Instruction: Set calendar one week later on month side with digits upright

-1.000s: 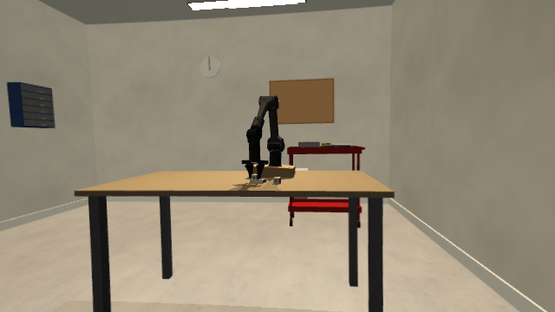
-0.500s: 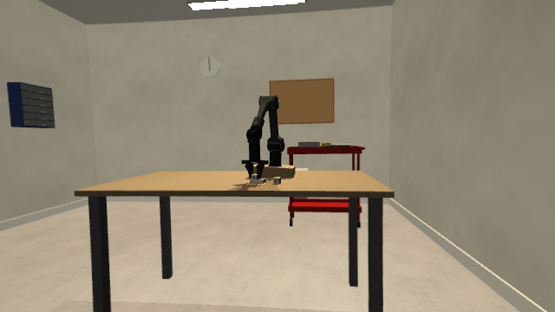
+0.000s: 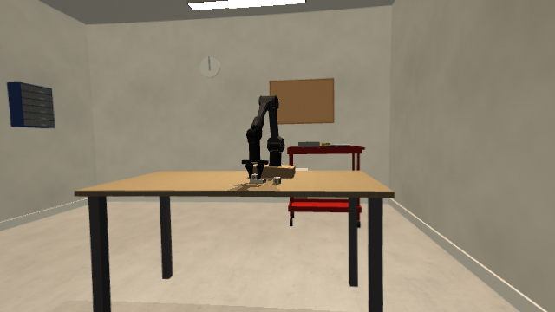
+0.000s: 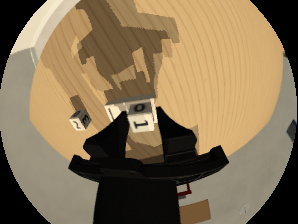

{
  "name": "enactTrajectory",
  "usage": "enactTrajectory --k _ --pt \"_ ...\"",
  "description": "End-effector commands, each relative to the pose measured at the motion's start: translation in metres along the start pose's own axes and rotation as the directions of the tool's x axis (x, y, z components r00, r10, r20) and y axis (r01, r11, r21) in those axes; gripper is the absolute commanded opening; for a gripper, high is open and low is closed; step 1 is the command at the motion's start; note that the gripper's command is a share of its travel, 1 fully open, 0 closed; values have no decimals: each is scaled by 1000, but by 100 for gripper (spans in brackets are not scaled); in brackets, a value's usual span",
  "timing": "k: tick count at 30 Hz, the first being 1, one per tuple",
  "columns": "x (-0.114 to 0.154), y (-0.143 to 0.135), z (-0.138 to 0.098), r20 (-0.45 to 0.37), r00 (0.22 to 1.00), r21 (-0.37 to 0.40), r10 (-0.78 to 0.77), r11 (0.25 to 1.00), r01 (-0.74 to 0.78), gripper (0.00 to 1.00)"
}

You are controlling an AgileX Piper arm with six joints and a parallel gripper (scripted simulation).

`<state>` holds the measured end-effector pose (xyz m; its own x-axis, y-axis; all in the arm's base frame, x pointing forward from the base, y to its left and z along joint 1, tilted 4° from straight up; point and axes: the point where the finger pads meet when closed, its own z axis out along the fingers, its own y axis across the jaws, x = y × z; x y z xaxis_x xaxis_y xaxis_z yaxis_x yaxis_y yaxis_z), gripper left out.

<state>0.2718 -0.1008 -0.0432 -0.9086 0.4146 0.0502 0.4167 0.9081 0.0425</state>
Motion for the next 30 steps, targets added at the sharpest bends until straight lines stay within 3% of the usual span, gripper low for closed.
enactTrajectory --k 1,4,5,30 --pt "1 0 1 -3 1000 0 -1 1000 1 59" --pt "1 0 1 -3 1000 0 -1 1000 1 59" --pt "1 0 1 -3 1000 0 -1 1000 1 33" --pt "1 0 1 -3 1000 0 -1 1000 1 33"
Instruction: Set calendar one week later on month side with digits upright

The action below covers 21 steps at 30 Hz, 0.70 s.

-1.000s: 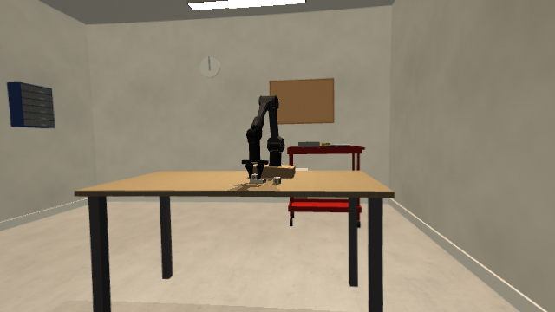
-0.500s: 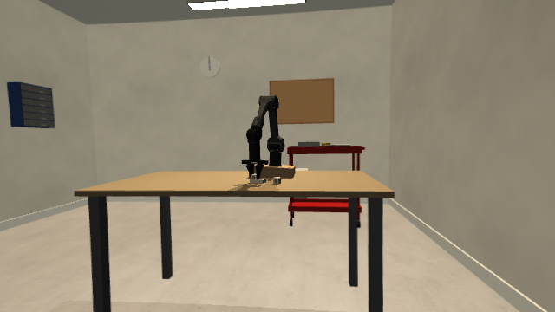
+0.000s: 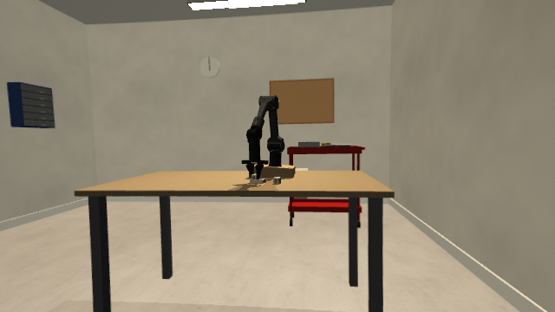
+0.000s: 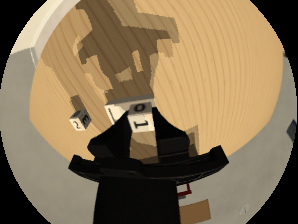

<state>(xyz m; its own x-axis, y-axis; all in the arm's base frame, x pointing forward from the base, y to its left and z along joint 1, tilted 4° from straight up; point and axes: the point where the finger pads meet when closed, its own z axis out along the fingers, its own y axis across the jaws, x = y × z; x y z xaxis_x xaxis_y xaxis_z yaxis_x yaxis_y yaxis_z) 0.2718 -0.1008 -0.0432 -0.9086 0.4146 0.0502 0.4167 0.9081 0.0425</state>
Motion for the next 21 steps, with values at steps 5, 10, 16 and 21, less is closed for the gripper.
enactTrajectory --k 5,10,16,21 --pt "1 0 1 -3 1000 0 -1 1000 1 33" --pt "0 0 0 -2 1000 0 -1 1000 1 33" --pt "-1 0 -22 4 1000 0 0 1000 0 33" --pt "-1 0 -59 4 1000 0 0 1000 0 33"
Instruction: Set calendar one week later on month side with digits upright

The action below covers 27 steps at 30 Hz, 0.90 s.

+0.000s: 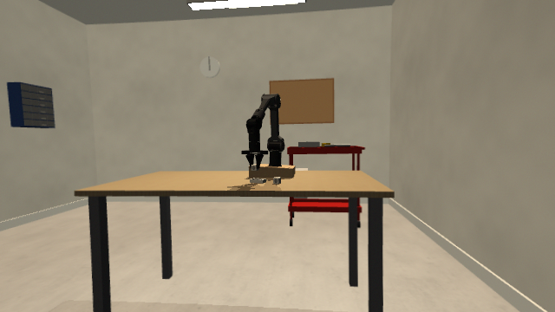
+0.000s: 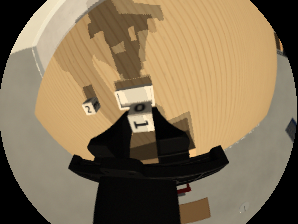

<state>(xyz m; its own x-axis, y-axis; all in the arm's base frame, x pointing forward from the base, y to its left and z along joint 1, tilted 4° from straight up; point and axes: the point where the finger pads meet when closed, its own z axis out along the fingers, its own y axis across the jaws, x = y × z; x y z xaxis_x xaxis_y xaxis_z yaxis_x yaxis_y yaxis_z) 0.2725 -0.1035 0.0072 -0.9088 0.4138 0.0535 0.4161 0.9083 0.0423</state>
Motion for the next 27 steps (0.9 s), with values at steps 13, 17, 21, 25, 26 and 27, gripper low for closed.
enactTrajectory --k 13,17,21,25,26,27 --pt "0 0 -49 2 1000 0 0 1000 0 33" --pt "-1 0 -49 3 1000 0 0 1000 0 33" --pt "-1 0 -49 3 1000 0 0 1000 0 33" --pt "-1 -2 -49 3 999 0 32 999 -32 33" --pt "-1 -3 -48 2 998 0 58 998 -58 33" --pt "-2 -6 -48 2 996 0 93 996 -93 33"
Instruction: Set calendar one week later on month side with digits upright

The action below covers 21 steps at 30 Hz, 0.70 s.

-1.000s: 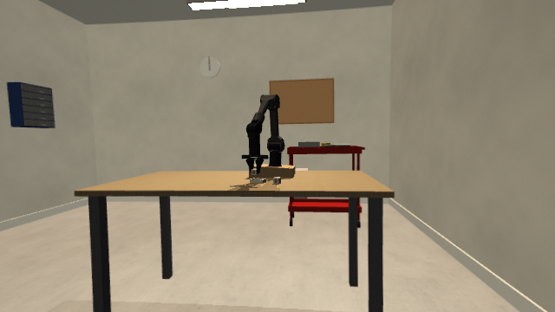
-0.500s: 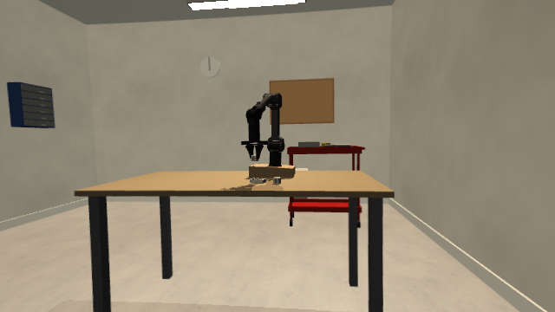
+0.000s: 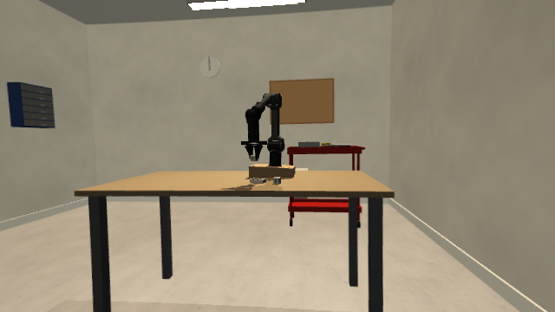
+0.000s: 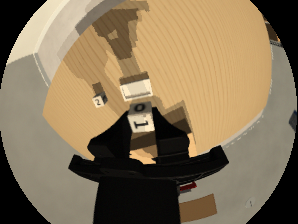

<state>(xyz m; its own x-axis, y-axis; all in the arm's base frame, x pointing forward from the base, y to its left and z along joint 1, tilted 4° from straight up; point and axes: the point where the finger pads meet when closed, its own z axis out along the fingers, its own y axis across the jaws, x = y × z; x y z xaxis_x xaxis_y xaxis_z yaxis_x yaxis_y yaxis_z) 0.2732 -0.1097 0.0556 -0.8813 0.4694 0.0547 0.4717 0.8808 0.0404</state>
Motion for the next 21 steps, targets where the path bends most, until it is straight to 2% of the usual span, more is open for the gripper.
enactTrajectory --k 1,5,7,9,12,14,15,19,21 --pt "-2 -5 1 1 997 2 76 997 -76 33" --pt "-5 -21 2 3 939 1 344 939 -344 33" --pt "-6 -31 3 4 862 1 507 862 -507 33" --pt "-7 -42 4 4 751 0 660 751 -660 33" --pt "-7 -42 4 4 748 0 663 748 -663 33" --pt "-7 -53 6 3 608 0 794 608 -794 33" --pt "-7 -54 6 3 606 0 795 606 -795 33" --pt "-7 -73 8 3 311 -1 950 311 -950 33" --pt "-6 -80 8 2 195 -1 981 195 -981 33"
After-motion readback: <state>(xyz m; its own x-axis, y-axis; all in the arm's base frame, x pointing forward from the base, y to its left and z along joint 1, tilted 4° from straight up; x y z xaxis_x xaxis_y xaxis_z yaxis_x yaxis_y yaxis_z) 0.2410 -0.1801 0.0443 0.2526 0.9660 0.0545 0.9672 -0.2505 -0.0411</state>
